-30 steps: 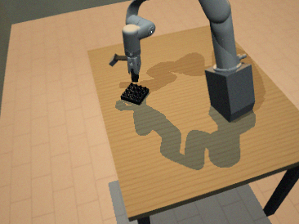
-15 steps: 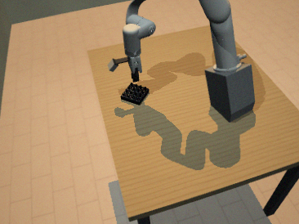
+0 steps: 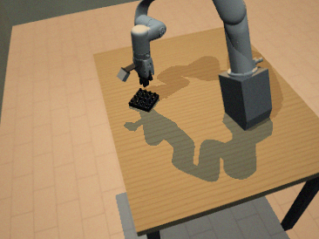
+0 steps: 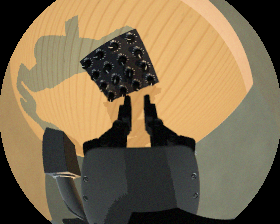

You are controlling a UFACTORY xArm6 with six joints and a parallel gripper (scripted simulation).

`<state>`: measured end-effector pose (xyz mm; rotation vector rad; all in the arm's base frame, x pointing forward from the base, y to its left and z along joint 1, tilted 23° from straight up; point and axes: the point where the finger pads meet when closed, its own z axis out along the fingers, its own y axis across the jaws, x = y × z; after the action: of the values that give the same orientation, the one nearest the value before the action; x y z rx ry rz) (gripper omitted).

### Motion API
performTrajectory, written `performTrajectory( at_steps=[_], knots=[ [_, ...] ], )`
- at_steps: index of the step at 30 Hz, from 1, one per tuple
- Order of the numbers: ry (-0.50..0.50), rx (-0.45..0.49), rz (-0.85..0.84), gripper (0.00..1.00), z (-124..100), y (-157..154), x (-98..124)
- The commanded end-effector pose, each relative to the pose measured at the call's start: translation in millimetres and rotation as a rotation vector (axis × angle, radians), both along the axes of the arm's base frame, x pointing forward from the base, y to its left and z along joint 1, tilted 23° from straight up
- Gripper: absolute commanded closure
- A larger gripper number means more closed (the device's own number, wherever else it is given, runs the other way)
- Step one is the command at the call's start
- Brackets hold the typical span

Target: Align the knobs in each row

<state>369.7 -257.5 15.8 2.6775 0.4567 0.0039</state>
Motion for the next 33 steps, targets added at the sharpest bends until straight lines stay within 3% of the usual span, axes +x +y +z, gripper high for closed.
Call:
performTrajectory(
  at_steps=[1,33],
  knots=[
    [0.073,0.01,0.137,0.81,2.0,0.2,1.0],
    [0.432,-0.052,0.968,0.81,7.0,2.9,0.3]
  ],
)
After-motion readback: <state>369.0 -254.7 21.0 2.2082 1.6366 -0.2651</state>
